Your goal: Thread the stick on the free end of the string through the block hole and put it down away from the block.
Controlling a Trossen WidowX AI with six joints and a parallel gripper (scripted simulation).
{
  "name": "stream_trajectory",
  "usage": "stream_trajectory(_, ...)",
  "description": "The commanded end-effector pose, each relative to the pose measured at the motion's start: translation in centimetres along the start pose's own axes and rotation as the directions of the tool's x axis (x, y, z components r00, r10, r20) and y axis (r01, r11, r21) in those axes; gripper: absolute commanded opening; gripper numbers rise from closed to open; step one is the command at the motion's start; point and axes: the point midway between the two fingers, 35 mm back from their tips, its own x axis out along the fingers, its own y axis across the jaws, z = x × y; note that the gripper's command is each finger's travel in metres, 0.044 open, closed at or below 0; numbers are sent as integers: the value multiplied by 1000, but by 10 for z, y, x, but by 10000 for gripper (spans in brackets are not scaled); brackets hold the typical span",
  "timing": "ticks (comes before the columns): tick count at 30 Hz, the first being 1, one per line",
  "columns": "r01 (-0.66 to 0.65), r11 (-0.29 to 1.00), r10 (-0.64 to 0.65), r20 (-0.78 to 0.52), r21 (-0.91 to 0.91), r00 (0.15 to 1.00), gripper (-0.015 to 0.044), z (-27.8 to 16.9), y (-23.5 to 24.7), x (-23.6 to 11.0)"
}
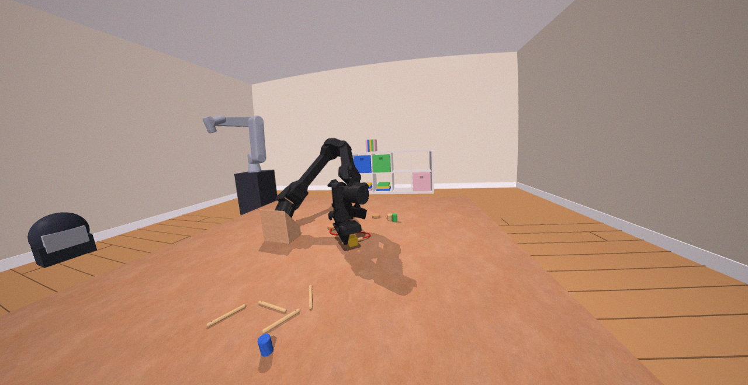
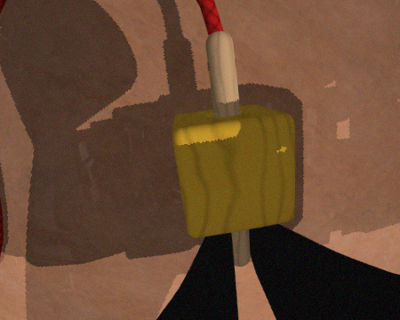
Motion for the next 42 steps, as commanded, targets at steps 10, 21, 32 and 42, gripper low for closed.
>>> stream_trajectory(10,2,1000,-2,1,6,1000,0,-5,1,1)
stream_trajectory(21,10,1000,-10,0,11,1000,0,-17,3,2)
stream_trajectory(32,18,1000,-18,0,11,1000,0,-28,3,2)
stream_trajectory(42,27,1000,-27,-1,11,1000,0,-38,4,2)
